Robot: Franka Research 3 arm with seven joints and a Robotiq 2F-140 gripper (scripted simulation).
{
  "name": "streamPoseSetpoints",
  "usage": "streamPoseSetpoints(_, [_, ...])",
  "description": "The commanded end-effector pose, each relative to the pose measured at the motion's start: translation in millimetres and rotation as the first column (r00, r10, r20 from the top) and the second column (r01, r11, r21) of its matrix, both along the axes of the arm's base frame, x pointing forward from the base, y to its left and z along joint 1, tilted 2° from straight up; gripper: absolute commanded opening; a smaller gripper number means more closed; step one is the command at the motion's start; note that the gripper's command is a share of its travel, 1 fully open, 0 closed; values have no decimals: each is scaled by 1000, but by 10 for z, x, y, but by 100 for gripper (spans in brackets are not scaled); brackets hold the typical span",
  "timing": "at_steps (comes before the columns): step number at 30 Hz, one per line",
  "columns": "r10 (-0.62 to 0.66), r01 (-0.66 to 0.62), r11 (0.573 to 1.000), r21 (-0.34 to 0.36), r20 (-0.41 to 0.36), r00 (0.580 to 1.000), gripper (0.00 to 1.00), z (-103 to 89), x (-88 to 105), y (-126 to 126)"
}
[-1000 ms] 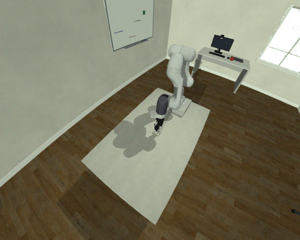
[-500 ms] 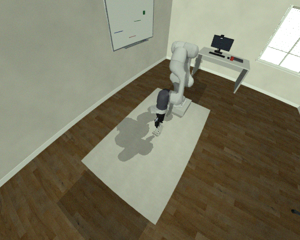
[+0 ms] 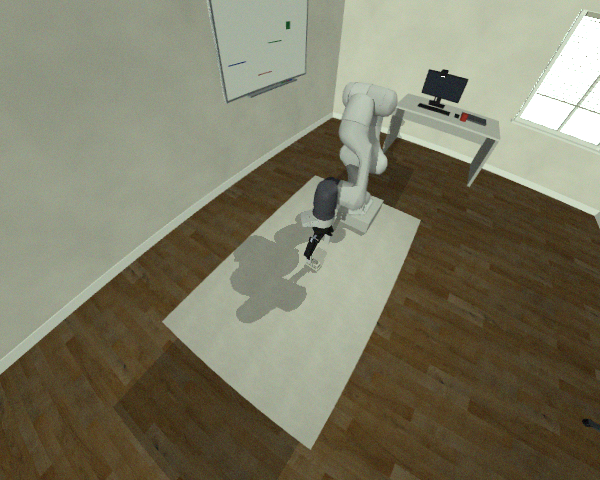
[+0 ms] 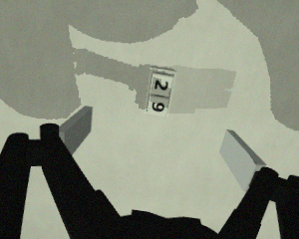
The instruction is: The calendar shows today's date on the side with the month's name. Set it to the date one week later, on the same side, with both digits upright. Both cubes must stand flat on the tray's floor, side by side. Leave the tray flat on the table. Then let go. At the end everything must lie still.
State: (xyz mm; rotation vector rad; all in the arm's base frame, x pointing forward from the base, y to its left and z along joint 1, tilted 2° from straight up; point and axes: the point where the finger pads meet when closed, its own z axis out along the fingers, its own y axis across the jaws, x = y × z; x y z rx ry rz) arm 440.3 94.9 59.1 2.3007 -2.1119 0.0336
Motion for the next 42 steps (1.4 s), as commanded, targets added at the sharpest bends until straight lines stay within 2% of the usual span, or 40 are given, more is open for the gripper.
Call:
streamPoseSetpoints(1, [7, -7, 1000, 1, -1, 1000, 100, 9, 0, 11])
streamPoseSetpoints(11, [7, -7, 1000, 1, -1, 1000, 100, 19, 0, 11])
streamPoseSetpoints(19, [7, -7, 1000, 1, -1, 1000, 100, 119, -1, 14])
streamPoseSetpoints(32, [7, -7, 1000, 1, -1, 1000, 100, 523, -2, 25])
streamPoseSetpoints(42, [7, -7, 1000, 1, -1, 1000, 100, 577, -2, 26])
